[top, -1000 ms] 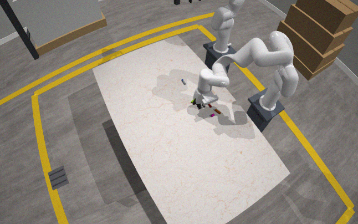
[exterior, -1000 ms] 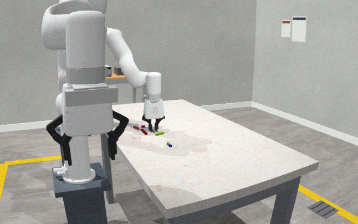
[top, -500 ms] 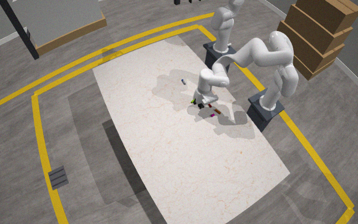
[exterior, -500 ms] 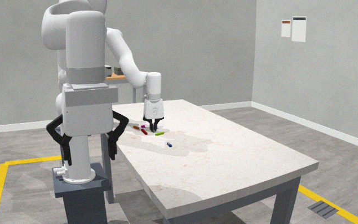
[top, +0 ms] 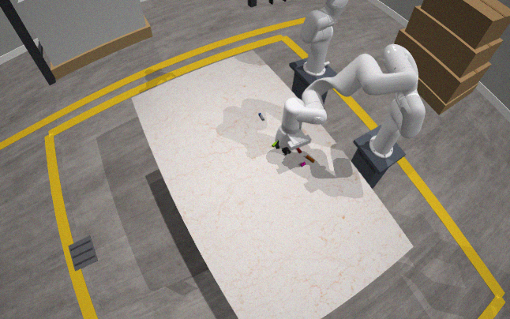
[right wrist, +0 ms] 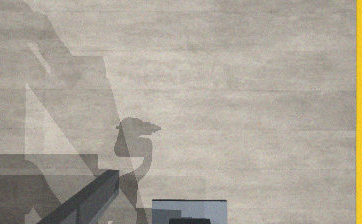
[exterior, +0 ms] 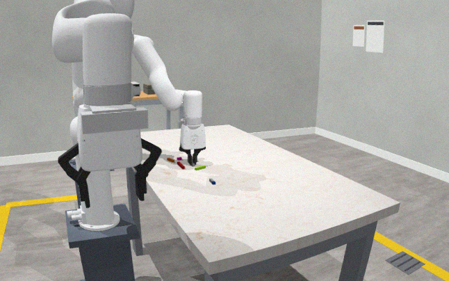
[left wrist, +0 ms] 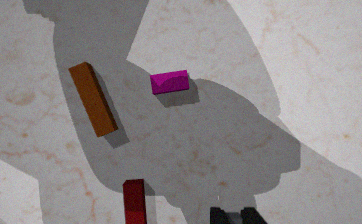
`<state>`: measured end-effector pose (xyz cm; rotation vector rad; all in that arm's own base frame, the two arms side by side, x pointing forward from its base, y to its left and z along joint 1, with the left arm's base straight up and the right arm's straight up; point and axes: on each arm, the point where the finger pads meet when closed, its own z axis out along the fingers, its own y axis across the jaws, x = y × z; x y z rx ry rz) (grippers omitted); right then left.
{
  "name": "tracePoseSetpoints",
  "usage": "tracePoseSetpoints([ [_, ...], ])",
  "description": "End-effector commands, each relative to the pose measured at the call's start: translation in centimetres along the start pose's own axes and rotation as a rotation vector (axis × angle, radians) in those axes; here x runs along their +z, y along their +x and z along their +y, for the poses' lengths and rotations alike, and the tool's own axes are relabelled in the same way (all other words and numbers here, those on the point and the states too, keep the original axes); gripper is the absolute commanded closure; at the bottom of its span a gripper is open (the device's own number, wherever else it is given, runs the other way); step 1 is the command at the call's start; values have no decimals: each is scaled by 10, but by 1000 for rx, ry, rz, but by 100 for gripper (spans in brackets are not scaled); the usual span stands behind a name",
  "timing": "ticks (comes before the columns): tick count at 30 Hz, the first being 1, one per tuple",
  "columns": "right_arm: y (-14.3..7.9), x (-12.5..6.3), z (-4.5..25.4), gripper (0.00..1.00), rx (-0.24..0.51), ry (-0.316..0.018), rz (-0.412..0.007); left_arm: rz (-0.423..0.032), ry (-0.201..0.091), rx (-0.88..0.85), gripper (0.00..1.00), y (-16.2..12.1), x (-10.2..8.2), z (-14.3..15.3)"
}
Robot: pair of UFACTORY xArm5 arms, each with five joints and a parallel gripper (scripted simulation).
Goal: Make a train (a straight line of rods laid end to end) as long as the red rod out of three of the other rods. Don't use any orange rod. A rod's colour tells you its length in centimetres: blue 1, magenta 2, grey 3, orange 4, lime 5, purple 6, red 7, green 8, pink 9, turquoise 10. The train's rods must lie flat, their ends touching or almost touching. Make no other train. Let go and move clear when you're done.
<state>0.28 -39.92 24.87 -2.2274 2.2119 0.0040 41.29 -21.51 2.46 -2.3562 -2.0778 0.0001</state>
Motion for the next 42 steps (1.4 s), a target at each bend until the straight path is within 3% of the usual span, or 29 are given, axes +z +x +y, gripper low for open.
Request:
tracePoseSetpoints([
  [1, 1, -1, 0, 0, 0, 0, 4, -1, -4, 0, 94, 0, -1, 1],
  [12, 1, -1, 0, 0, 0, 0, 4, -1, -4, 0, 94, 0, -8, 1],
  [23, 1, -1, 0, 0, 0, 0, 4, -1, -4, 0, 94, 0, -81, 1],
  [27, 1, -1, 0, 0, 0, 0, 4, -1, -4, 0, 94, 0, -98, 1],
  [40, 1, -1, 0, 0, 0, 0, 4, -1, -4, 0, 94, -2, -102, 2],
  [42, 1, -1, 0, 0, 0, 0, 4, -2, -4, -2, 94, -34, -103, 9],
])
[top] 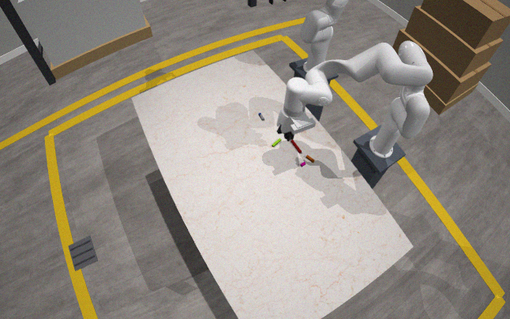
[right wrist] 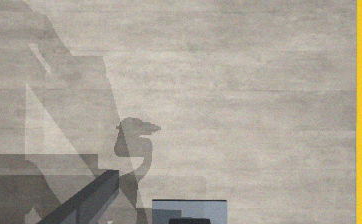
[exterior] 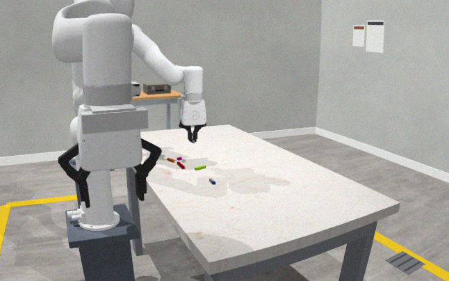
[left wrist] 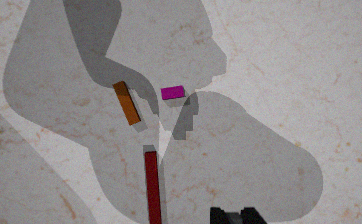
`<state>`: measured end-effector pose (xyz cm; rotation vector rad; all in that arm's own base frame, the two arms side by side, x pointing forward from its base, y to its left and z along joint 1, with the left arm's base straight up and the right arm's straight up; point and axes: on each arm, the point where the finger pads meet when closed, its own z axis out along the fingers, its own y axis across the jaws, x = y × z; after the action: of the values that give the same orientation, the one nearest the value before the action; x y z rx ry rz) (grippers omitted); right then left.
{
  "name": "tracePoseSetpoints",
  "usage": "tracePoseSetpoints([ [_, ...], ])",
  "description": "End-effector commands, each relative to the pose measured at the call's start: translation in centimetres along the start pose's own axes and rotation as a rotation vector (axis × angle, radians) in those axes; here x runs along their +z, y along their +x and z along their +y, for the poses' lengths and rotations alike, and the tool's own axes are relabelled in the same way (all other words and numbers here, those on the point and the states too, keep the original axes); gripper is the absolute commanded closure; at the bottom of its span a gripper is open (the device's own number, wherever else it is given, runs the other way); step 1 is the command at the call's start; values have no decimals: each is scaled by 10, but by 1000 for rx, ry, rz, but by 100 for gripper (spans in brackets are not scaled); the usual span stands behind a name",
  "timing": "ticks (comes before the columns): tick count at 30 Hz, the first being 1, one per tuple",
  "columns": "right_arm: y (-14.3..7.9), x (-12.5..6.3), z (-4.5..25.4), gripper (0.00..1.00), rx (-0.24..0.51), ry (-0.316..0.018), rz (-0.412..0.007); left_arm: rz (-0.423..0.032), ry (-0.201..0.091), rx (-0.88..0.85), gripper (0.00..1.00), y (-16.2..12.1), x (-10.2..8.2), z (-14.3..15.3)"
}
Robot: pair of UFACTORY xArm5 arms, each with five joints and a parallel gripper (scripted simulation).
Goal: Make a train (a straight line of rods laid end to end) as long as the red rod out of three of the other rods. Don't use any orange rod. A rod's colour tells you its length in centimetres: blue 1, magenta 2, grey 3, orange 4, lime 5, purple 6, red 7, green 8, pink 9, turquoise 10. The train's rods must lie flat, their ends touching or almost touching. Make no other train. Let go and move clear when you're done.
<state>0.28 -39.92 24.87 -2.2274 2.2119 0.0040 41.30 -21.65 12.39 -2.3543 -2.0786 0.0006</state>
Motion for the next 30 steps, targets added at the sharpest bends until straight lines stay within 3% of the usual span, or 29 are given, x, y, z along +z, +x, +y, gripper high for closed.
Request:
tracePoseSetpoints([
  [1, 1, -1, 0, 0, 0, 0, 4, -2, -5, -1, 94, -41, -4, 11],
  [4, 1, -1, 0, 0, 0, 0, 4, -2, -5, -2, 94, -45, -4, 11],
  [5, 1, -1, 0, 0, 0, 0, 4, -2, -5, -3, 94, -65, -5, 14],
  [19, 1, -1, 0, 0, 0, 0, 4, -3, -5, -8, 94, -162, -3, 13],
  [30, 1, -1, 0, 0, 0, 0, 4, -3, -5, -9, 94, -170, -3, 12],
])
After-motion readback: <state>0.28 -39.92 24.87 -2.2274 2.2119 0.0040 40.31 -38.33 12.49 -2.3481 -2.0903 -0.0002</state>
